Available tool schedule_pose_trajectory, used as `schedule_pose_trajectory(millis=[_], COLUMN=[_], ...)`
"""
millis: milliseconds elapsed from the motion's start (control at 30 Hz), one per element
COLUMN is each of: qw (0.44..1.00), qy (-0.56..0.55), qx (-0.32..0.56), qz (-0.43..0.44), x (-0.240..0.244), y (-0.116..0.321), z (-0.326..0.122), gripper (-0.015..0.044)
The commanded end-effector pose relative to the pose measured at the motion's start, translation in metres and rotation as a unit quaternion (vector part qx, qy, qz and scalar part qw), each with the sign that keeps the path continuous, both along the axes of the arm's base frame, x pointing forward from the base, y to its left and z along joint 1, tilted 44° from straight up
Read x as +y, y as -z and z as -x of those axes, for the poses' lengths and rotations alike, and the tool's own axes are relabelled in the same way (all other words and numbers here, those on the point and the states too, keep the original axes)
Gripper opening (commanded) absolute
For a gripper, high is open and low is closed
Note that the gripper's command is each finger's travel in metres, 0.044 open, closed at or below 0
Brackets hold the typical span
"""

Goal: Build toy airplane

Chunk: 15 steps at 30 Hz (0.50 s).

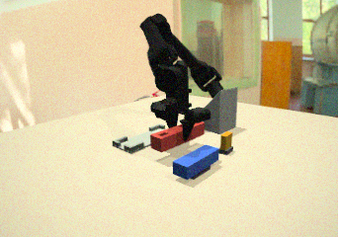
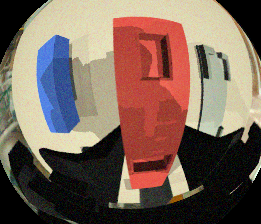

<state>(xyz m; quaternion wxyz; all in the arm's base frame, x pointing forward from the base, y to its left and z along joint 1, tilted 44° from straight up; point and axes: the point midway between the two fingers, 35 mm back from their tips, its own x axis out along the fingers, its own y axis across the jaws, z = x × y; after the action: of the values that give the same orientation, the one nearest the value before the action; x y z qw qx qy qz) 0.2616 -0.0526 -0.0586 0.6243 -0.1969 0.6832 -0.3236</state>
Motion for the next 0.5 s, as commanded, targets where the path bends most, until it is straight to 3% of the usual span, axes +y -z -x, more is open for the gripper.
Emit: schedule_pose_trajectory(millis=[0,467], qw=[1.000,1.000], qy=[0.001,0.001], qx=[-0.005,-0.005], qz=[-0.003,-0.003], x=[0.011,0.041], y=[-0.010,-0.042], z=[-0.005,-0.010], gripper=[0.0000,0.0000])
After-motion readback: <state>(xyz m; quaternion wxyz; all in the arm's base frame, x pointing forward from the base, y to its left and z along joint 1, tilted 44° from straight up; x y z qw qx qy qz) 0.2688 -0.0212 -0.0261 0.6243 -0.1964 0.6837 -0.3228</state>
